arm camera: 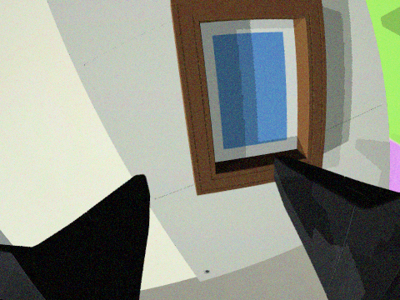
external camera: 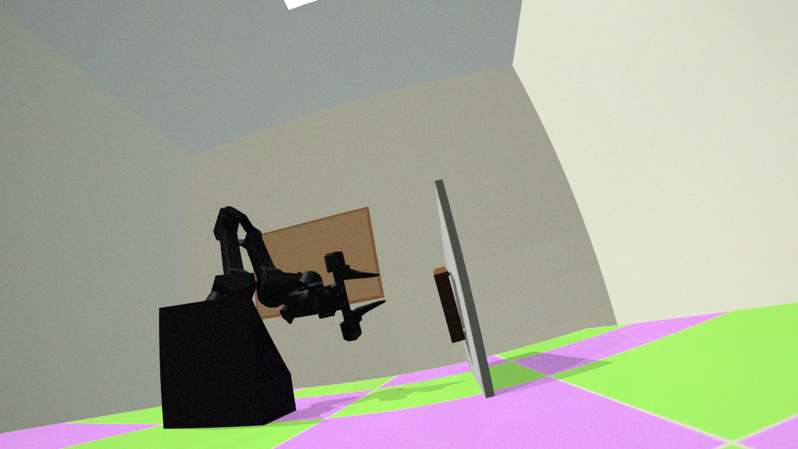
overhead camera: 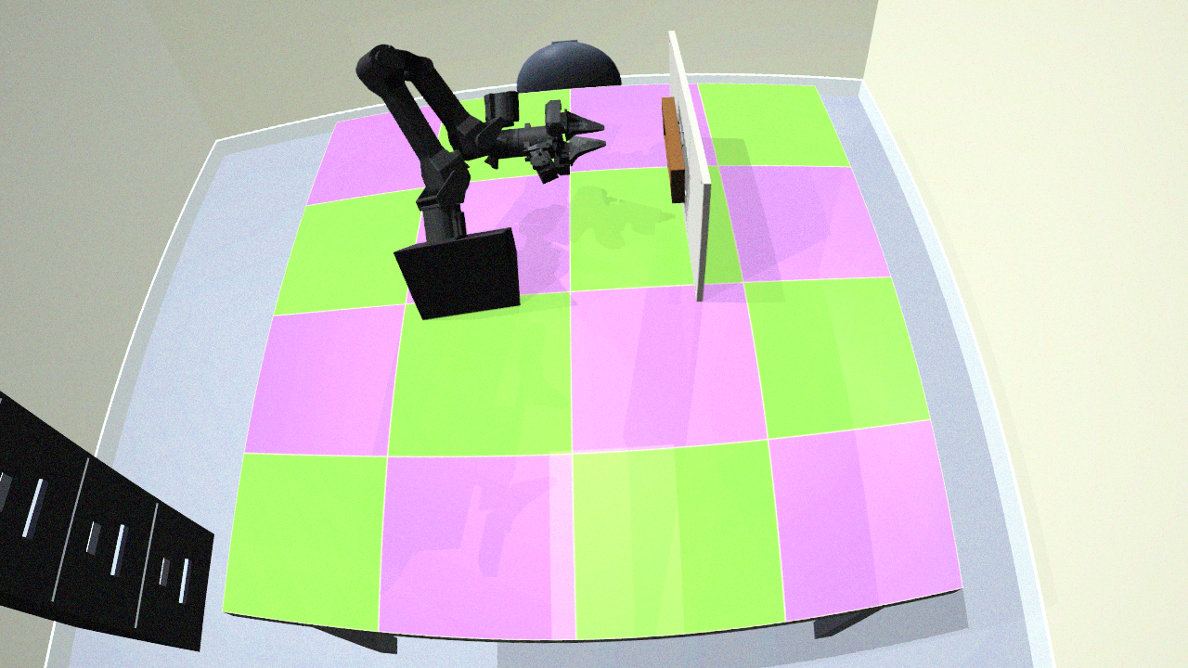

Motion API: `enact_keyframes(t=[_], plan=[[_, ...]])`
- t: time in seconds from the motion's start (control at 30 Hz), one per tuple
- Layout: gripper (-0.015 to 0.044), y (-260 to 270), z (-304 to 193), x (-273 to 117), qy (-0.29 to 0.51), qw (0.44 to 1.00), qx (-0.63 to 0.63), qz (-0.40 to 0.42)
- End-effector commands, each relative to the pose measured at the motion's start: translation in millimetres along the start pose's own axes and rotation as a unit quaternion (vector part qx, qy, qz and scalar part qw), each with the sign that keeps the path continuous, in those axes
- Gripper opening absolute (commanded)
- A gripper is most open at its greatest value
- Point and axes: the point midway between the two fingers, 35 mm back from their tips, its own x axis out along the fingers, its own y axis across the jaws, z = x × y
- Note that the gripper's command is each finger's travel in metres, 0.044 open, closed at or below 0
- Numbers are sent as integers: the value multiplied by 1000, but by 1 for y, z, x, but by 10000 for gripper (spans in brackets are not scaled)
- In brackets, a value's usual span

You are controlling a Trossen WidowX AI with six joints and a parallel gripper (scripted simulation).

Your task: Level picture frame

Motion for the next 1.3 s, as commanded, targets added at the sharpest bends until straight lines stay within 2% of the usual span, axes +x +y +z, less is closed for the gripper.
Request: enact_keyframes(t=[0.0,0.23,0.5,1.27], plan=[[260,-1,1,2,1,1000,-3,-1],[260,-1,-2,15,1,1000,-3,-1],[260,0,0,80,3,1000,-3,0],[260,0,-1,88,3,1000,-3,0]])
